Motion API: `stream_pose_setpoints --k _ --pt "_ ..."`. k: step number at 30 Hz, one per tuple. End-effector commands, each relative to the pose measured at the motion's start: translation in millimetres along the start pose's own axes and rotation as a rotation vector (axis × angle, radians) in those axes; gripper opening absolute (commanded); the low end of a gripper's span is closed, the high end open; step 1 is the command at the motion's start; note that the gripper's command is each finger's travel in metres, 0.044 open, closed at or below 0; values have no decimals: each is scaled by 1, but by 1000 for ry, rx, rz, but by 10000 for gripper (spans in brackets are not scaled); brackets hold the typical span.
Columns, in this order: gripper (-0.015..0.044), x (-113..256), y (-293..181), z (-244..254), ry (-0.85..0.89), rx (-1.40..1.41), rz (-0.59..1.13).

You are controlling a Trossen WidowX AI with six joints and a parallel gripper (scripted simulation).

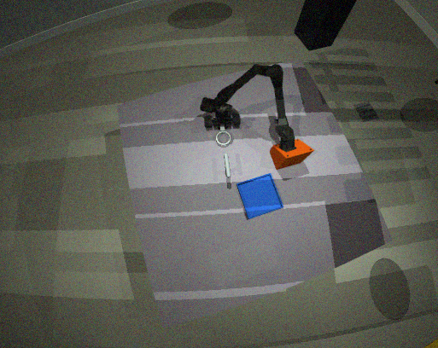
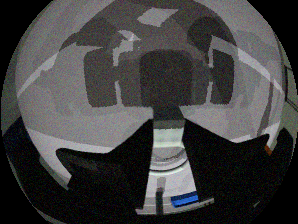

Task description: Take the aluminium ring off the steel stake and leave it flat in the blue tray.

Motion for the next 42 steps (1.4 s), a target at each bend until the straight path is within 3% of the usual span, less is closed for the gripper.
stream_pose_setpoints --k 1,23,36,42 --pt "0 10 4 3 14 -12 -8" --pt "0 41 3 0 12 -8 -4" --pt "0 42 0 1 12 7 1" --pt "0 69 -1 14 95 84 -13"
Point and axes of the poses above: the point midway between the two fingers, 35 mm back from their tips, its own x axis back along the fingers, its own z axis across the jaws, y = z × x, the point moved 1 cm from there along x, back along the fingers, and after that the axes turned 3 degrees about x, right-handed, at the moved point
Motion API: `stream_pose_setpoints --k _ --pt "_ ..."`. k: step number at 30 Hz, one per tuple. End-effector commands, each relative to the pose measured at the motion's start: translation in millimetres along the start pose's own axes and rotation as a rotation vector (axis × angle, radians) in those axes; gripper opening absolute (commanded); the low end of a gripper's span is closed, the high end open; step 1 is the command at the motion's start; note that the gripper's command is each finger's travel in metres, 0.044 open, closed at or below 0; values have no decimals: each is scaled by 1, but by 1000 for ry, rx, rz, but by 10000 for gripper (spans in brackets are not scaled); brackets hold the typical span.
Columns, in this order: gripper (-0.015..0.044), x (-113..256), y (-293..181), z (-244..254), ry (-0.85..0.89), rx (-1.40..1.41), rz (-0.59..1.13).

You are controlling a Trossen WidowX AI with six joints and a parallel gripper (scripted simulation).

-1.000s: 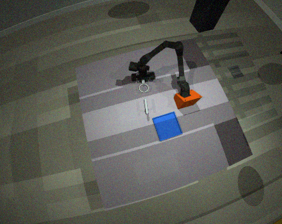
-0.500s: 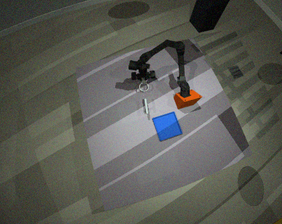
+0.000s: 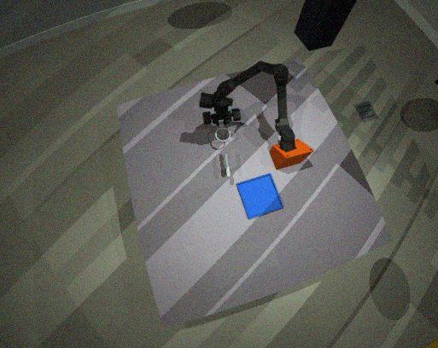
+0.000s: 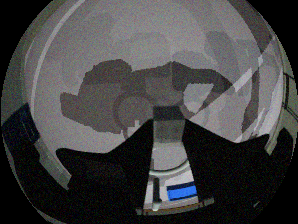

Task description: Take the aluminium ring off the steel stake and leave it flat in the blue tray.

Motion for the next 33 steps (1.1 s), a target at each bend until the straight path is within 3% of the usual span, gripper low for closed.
stream_pose_setpoints --k 1,19,33 --pt "0 25 4 12 77 44 -19" --pt "0 63 -133 53 258 353 128" --pt "0 65 -288 2 218 213 283"
Point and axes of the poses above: the point midway between the two fingers, 35 mm back from their tips, its own x axis back along the fingers, its own z axis across the jaws, y = z × x, the point moved 1 cm from there along x, back along the fingers, and after that the axes turned 3 degrees about x, right-handed, at the moved point
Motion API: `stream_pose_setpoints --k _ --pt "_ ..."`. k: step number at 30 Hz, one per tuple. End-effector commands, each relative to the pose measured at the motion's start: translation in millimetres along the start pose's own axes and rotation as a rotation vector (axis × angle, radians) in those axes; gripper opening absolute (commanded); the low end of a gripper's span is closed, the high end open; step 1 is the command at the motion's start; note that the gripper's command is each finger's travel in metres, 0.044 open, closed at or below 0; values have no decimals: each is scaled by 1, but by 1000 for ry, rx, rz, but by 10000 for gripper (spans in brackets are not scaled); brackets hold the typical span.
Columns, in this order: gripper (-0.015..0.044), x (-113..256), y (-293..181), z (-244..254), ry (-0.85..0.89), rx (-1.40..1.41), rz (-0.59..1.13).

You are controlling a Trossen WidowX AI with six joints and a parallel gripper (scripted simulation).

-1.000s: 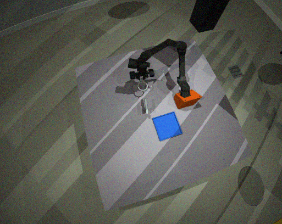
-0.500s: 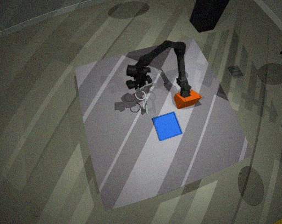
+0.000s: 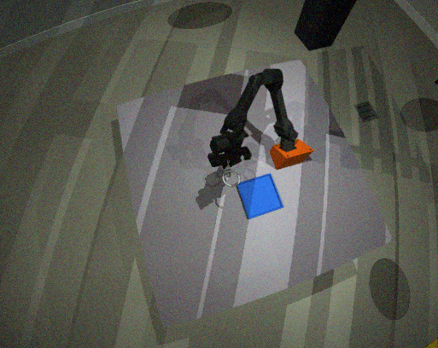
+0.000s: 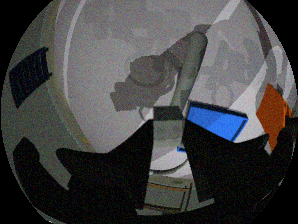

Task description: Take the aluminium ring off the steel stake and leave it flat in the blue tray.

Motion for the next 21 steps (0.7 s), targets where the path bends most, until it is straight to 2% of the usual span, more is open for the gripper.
stream_pose_setpoints --k 1,10,16,21 --pt "0 -10 -37 -18 -31 -3 22" --pt "0 -30 -74 -53 -115 -88 0" --pt "0 -54 -109 -111 -210 -207 -83" --pt "0 -65 -119 -146 -246 -276 -156"
Point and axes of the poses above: the point midway between the two fingers, 35 mm back from their tips, its own x axis back along the fingers, its own z axis across the jaws, y = z × x, the point moved 1 cm from there along x, back along the fingers, and after that the axes turned 3 degrees about x, right-handed, at the moved point
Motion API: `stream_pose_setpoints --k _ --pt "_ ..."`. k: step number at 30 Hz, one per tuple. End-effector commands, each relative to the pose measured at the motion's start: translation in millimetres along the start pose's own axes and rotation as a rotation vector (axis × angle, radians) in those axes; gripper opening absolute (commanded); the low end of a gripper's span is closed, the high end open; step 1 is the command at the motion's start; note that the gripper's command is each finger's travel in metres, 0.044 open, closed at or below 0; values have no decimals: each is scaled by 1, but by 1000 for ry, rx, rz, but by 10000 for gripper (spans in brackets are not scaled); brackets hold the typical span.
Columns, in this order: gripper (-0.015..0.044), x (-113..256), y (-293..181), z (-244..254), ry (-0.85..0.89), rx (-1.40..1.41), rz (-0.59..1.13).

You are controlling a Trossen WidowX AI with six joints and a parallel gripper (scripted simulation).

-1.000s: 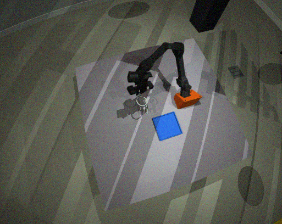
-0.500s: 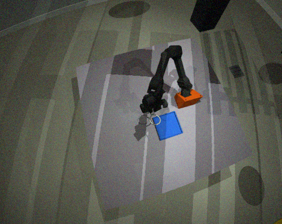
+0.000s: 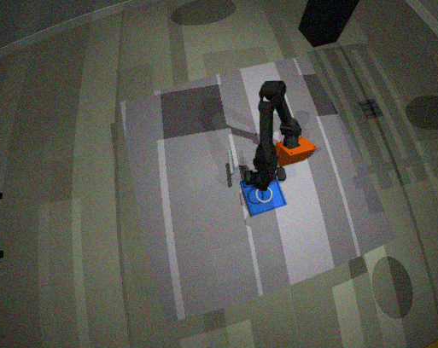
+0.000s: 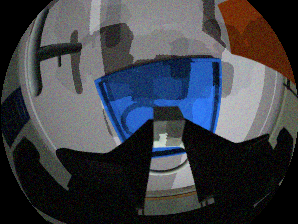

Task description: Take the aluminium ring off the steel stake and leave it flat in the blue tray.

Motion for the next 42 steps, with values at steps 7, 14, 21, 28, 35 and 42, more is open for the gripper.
stream_pose_setpoints --k 7,14,21,28,35,42 --pt "0 -22 2 -15 -15 -39 -32" --pt "0 -39 5 -16 -15 -39 -34" --pt "184 -35 3 -14 -16 -47 -27" --pt "368 -35 3 -14 -16 -47 -27" --pt "440 39 -10 -10 -19 -43 -24" --pt "440 64 -10 -12 -19 -43 -26"
Point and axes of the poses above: the point midway between the two fingers, 35 mm back from their tips, its own x axis back along the fingers, its own z axis across the jaws, y = z × x, the point moved 1 cm from there along x, back along the fingers, and after that the axes turned 3 degrees about x, right-handed, at the moved point
